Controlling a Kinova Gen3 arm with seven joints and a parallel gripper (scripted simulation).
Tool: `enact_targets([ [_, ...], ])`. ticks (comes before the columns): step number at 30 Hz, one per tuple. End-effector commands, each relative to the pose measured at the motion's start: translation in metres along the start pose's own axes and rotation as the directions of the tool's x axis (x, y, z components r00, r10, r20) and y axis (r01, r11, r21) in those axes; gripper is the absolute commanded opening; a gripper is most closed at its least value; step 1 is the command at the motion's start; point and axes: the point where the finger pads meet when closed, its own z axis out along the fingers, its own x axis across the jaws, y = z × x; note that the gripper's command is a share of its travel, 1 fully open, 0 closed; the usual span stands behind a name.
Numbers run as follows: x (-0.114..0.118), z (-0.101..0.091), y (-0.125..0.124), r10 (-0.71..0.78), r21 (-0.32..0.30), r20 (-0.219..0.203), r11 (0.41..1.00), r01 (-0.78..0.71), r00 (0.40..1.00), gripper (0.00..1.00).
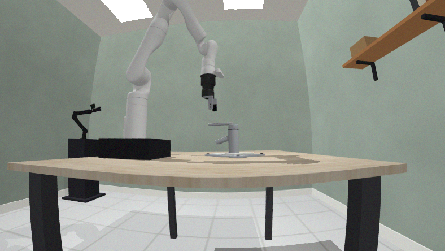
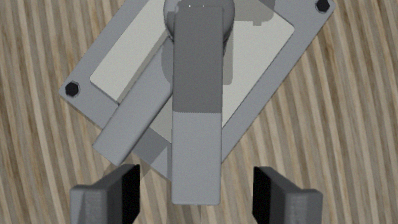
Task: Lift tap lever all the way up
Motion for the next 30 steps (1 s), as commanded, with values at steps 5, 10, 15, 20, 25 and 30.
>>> enact_targets([
  [5,0.0,0.0,0.0,0.0,0.001,0.001,1.0,0.0,1.0,1.0],
  [10,0.0,0.0,0.0,0.0,0.001,0.001,1.0,0.0,1.0,1.0],
  [15,0.0,0.001,0.0,0.0,0.001,0.001,1.0,0.0,1.0,1.0],
  [20,0.0,0.004,0.0,0.0,0.001,0.001,1.0,0.0,1.0,1.0],
  [25,0.0,0.01,0.0,0.0,0.001,0.001,1.0,0.0,1.0,1.0],
  [30,0.0,0.014,0.0,0.0,0.001,0.001,1.0,0.0,1.0,1.0],
])
